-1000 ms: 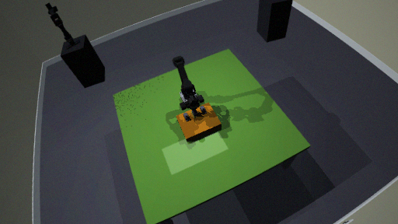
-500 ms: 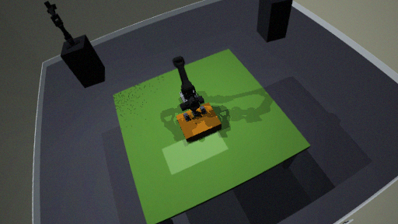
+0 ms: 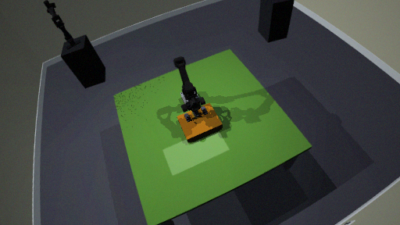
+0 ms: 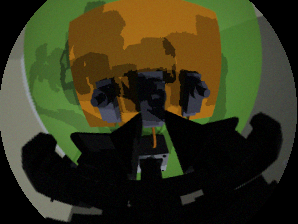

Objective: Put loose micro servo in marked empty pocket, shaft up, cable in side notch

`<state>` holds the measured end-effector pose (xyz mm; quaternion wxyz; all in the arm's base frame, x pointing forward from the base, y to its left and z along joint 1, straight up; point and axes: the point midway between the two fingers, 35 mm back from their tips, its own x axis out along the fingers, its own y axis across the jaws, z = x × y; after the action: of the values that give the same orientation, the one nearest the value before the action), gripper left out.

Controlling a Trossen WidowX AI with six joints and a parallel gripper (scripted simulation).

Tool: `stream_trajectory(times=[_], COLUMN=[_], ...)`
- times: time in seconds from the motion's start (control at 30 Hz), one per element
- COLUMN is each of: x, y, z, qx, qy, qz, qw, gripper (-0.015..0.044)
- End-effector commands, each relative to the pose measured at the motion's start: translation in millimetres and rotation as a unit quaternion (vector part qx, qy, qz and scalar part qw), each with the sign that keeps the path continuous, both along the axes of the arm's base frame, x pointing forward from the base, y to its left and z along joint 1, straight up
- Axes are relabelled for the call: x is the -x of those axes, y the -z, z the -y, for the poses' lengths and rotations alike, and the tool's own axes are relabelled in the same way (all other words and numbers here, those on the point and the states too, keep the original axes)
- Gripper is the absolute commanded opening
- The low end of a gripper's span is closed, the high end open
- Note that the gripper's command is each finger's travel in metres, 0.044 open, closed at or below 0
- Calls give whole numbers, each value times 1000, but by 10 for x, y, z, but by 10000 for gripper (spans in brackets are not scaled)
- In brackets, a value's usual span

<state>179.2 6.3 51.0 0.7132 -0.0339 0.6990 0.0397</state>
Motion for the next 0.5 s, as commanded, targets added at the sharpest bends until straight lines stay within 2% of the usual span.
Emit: stream_trajectory(times=[0.0, 0.47], x=[-4, -6], y=[38, 133], z=[2, 1], qx=[1, 1], qy=[-1, -1], qz=[-1, -1], qw=[1000, 1000], gripper=[0, 0])
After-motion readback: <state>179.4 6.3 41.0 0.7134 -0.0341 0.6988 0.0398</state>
